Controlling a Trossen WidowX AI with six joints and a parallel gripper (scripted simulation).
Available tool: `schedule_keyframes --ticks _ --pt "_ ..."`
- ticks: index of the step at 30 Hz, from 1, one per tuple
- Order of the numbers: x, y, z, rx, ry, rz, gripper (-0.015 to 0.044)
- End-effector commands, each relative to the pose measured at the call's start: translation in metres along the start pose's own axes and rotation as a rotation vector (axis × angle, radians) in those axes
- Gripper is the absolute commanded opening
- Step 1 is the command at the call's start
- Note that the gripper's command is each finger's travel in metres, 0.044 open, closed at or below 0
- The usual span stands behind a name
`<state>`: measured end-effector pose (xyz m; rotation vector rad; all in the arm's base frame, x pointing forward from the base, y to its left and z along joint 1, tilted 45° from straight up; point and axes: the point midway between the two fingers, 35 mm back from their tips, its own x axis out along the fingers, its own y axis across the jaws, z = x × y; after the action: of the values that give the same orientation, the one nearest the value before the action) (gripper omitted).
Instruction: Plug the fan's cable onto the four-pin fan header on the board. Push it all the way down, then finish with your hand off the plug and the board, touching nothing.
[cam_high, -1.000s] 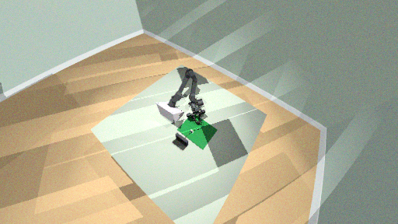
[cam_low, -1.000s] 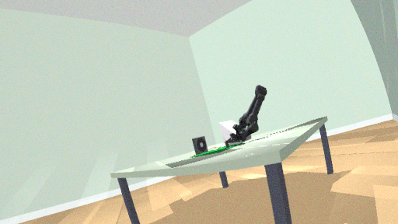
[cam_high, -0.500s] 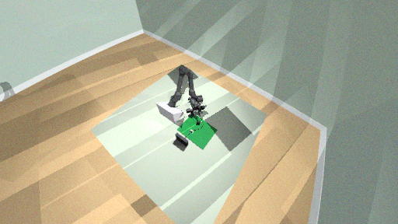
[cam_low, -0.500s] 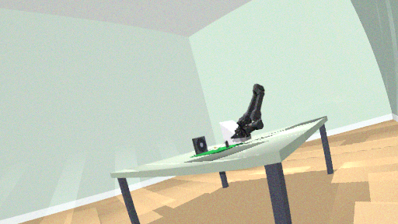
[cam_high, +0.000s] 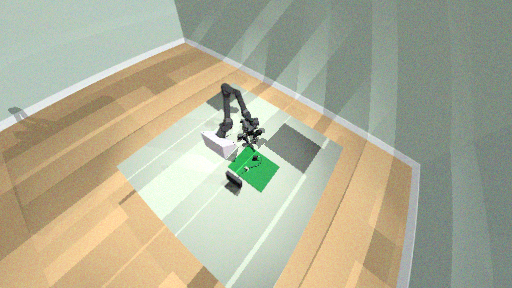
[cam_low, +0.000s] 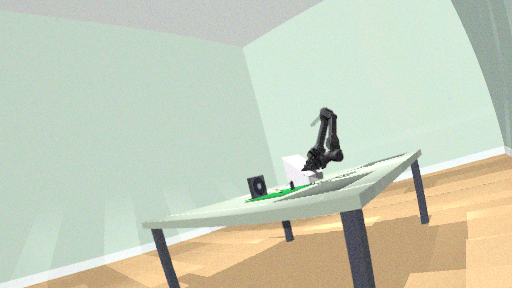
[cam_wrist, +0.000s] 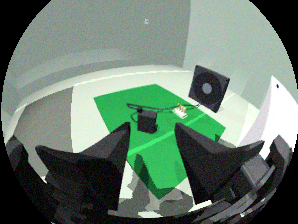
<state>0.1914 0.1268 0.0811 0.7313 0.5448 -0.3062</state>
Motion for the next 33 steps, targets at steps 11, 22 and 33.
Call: schedule_keyframes --ticks 11,22,33 --pt "-0.001 -0.009 0.005 -0.115 0.08 -0.109 0.0205" --pt "0.01 -0.022 0.001 -0.265 0.242 -0.255 0.0205" --pt "0.015 -0.034 -0.003 -0.37 0.442 -0.358 0.0205"
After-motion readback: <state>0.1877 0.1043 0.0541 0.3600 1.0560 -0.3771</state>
